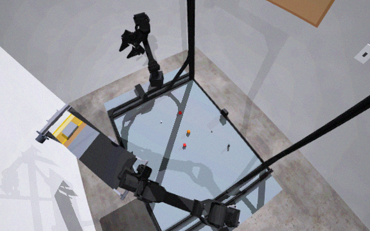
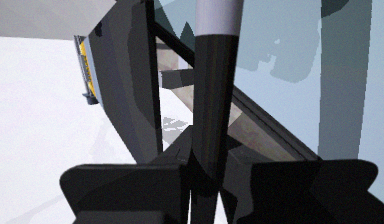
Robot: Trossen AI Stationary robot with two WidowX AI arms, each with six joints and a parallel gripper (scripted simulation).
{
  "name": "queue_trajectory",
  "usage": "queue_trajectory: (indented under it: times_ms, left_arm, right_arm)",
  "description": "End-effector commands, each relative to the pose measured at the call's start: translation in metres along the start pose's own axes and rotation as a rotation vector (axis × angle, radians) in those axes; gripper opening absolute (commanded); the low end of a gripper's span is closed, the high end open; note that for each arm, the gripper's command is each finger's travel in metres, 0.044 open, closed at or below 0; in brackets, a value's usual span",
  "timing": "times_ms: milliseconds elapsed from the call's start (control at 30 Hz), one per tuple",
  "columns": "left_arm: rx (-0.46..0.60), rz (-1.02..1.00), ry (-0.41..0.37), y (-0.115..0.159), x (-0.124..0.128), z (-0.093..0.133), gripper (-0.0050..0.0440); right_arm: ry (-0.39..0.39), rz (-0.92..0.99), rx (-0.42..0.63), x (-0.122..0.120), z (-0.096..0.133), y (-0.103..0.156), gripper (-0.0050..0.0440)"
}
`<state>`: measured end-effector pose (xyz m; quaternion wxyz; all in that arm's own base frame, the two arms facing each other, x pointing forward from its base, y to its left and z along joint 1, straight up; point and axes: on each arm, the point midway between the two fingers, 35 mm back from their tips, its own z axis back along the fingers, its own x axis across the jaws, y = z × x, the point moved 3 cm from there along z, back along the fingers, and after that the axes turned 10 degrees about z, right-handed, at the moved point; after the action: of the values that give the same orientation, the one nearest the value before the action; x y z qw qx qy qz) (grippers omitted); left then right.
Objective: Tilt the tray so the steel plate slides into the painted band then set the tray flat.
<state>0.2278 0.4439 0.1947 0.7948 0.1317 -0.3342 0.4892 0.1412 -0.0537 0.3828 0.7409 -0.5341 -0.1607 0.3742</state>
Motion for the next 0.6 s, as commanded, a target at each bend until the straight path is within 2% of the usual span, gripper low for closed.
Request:
queue_trajectory:
  times_ms: [0,567]
  left_arm:
    - [-0.007,0.000,-0.050,-0.0027,0.0165,0.0167,0.0000]
    - [-0.010,0.000,-0.069,-0.0043,0.0254,0.0235,0.0000]
  right_arm:
    - [0.001,-0.001,-0.002,-0.0002,0.0001,-0.0002,0.0440]
    - [0.001,-0.001,-0.002,-0.0002,0.0001,-0.0002,0.0440]
